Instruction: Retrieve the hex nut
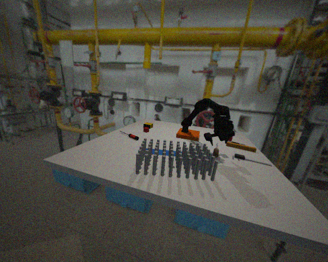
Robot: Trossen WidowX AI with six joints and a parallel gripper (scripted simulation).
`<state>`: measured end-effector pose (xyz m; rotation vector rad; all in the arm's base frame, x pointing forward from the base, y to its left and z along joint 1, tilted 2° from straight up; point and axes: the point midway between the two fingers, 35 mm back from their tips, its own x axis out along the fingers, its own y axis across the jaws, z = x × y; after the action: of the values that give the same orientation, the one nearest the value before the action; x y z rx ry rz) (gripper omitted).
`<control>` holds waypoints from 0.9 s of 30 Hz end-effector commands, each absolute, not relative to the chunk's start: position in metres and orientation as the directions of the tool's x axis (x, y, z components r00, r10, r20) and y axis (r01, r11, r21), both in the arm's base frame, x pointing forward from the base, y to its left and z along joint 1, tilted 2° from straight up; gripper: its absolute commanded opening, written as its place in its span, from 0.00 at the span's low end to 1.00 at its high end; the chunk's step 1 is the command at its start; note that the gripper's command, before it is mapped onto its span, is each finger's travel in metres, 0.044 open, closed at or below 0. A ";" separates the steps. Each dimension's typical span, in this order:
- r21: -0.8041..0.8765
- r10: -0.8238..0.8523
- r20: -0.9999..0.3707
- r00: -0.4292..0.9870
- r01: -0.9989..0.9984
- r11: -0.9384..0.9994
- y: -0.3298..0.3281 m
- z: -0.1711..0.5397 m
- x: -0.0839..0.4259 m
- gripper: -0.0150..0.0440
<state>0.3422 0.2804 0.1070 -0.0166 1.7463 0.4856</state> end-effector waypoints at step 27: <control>-0.063 0.061 -0.998 0.019 -0.492 -0.868 0.283 0.099 0.308 1.00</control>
<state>0.3218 0.2855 0.0949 -1.2069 1.0753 1.4788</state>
